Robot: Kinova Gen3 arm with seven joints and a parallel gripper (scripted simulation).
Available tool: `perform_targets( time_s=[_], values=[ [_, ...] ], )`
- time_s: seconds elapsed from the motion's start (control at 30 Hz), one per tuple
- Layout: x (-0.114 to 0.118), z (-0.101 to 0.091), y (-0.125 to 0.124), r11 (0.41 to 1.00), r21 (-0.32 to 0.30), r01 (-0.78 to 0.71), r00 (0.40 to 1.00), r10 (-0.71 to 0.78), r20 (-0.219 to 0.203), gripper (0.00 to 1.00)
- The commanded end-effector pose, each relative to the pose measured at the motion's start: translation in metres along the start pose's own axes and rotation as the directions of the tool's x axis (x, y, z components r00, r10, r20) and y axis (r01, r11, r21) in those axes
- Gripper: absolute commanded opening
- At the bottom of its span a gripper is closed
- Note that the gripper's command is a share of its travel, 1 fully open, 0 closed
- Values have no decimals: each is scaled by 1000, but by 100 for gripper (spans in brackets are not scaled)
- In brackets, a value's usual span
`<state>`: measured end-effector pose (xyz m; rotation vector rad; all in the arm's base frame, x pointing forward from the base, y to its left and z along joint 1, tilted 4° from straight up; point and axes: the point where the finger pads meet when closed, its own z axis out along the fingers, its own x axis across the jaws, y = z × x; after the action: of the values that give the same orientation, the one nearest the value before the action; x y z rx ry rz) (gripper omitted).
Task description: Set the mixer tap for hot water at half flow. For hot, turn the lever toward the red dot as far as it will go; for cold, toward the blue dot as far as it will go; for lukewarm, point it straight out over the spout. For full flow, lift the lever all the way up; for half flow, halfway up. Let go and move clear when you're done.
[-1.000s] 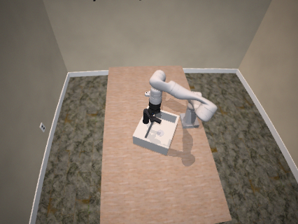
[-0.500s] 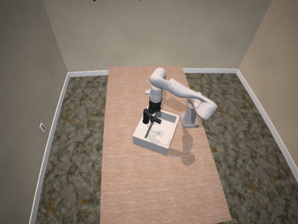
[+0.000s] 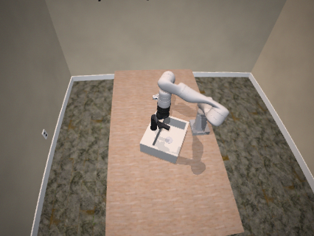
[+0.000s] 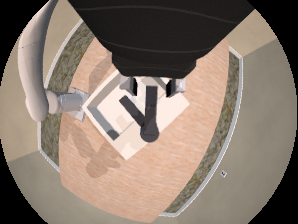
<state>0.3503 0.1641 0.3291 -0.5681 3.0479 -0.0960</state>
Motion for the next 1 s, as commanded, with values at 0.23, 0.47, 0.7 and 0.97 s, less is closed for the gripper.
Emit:
perform_targets(
  time_s=[0.23,0.47,0.7,0.97],
  values=[
    [0,-1,0,1000,0,0,1000,0,1,100],
    [0,-1,0,1000,0,0,1000,0,1,100],
    [0,0,0,1000,0,0,1000,0,1,100],
    [0,3,0,1000,-1,1,1000,-1,1,100]
  ],
)
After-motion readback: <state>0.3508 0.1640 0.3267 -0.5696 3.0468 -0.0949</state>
